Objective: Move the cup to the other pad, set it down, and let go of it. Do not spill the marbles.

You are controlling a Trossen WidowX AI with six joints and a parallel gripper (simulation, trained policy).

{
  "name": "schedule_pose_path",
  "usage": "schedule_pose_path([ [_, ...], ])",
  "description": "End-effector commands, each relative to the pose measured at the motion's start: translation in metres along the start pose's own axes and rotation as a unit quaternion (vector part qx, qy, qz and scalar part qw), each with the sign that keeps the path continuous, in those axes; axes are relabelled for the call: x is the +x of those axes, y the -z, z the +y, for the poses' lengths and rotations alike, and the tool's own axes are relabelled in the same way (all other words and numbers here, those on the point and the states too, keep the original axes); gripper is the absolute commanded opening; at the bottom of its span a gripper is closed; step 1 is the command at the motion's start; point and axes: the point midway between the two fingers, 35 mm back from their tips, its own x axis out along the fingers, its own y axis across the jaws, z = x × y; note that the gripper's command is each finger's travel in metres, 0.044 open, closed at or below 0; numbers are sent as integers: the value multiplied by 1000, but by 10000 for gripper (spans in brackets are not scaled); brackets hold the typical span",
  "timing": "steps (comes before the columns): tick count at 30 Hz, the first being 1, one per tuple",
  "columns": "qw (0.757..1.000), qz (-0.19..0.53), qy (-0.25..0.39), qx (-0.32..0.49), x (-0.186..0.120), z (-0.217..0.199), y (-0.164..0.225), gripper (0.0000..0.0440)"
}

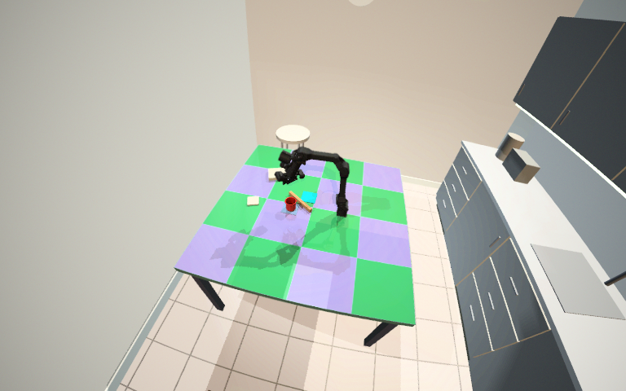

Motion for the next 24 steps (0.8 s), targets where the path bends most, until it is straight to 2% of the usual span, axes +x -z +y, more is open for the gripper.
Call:
schedule_pose_path([
  [1, 1000, 15, 26, 6, 8, -6, 3, 126],
  [24, 980, 98, 173, 20, 61, -47, 29, 147],
])
